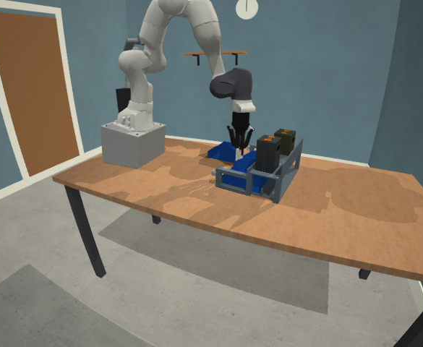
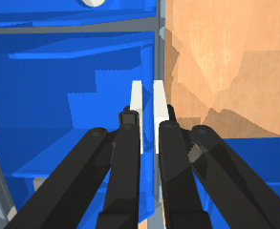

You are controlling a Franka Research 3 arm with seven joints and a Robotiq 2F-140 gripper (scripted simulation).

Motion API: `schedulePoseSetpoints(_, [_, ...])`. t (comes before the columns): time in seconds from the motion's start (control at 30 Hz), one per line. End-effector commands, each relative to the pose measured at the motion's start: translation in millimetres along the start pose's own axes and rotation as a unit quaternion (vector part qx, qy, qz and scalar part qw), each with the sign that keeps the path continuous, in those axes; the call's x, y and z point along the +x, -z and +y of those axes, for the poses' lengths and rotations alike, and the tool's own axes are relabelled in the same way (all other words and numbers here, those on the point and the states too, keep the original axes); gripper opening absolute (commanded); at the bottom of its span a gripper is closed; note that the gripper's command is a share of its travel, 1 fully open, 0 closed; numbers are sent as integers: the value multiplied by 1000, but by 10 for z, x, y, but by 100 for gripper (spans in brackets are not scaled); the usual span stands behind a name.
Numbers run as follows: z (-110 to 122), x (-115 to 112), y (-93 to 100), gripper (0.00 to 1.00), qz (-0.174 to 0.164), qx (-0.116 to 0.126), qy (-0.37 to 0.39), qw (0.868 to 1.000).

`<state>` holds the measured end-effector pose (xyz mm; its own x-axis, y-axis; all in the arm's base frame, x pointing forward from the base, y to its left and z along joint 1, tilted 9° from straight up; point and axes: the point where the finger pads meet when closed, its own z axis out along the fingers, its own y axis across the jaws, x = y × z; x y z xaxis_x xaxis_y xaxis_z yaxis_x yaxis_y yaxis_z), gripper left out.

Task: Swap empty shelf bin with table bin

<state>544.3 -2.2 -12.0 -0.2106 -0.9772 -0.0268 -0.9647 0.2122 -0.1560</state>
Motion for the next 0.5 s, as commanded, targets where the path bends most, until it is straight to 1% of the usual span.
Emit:
schedulePoseSetpoints(0.0, [0,5,12,0,0,1,1,1000])
schedulePoseSetpoints(0.47, [78,5,12,0,0,1,1,1000])
